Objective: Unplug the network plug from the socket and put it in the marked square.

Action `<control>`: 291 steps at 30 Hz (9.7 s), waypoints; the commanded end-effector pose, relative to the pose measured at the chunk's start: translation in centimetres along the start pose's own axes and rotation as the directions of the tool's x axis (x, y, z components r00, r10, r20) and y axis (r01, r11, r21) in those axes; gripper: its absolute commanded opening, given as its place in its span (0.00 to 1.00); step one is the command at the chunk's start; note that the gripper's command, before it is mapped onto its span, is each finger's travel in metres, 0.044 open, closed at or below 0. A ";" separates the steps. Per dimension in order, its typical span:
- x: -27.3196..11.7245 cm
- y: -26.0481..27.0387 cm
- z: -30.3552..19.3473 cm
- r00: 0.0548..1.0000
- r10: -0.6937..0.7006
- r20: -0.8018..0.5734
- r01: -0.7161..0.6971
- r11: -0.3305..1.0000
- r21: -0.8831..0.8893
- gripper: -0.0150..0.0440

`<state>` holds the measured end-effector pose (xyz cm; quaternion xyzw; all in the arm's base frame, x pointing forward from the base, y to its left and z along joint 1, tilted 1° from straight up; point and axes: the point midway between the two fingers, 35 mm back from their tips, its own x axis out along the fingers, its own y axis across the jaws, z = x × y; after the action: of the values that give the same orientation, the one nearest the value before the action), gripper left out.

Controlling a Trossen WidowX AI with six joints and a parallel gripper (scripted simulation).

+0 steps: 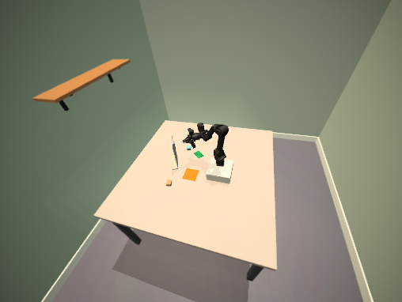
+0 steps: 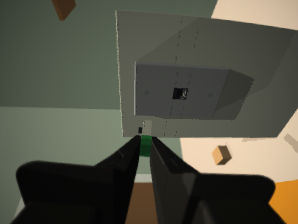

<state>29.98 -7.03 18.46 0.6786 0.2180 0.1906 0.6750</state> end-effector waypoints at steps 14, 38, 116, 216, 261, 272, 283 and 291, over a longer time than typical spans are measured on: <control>4.1 -2.7 -2.3 0.992 -0.129 0.008 0.129 0.989 0.067 0.25; 7.0 -8.4 -7.9 0.903 -0.429 -0.032 0.430 0.901 0.062 0.25; 4.9 -19.5 -15.1 0.599 -0.798 -0.073 0.778 0.600 -0.186 0.25; 3.6 -16.9 -14.7 0.598 -0.798 -0.074 0.779 0.600 -0.183 0.52; 2.5 -10.8 -15.2 0.598 -0.798 -0.075 0.779 0.600 -0.184 0.52; 2.7 -8.8 -15.1 0.592 -0.803 -0.076 0.784 0.595 -0.179 0.52; 2.8 -5.2 -15.1 0.595 -0.801 -0.075 0.781 0.597 -0.181 0.52; 2.4 -2.5 -15.4 0.597 -0.799 -0.076 0.780 0.600 -0.179 0.52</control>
<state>23.41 7.09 14.90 0.4493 0.5364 -0.0664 0.7114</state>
